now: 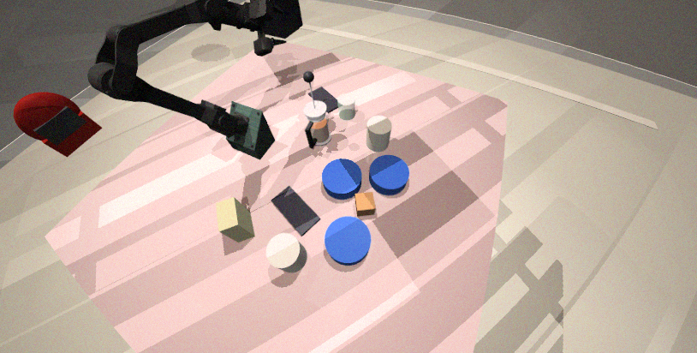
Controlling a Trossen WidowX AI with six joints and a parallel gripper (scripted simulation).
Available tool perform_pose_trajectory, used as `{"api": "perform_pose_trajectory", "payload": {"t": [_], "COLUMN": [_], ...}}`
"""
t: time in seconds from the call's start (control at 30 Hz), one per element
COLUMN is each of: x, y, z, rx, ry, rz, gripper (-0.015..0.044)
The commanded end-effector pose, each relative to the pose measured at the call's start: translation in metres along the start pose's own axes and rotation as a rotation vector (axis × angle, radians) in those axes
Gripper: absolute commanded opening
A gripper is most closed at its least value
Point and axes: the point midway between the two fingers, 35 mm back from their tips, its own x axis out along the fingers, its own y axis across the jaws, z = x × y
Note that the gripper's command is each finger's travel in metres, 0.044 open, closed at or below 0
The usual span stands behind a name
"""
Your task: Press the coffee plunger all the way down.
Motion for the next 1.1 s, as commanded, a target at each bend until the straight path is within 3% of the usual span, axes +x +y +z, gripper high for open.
{"api": "perform_pose_trajectory", "payload": {"t": [0.0, 0.27, 0.63, 1.07], "x": [-0.025, -0.087, -0.056, -0.045], "y": [-0.033, -0.106, -0.15, -0.154], "z": [0.056, 0.13, 0.103, 0.109], "rx": [-0.218, -0.61, -0.62, -0.621], "ry": [-0.175, -0.334, -0.335, -0.333], "rz": [-0.139, -0.515, -0.523, -0.52], "gripper": [0.044, 0.044, 0.044, 0.044]}}
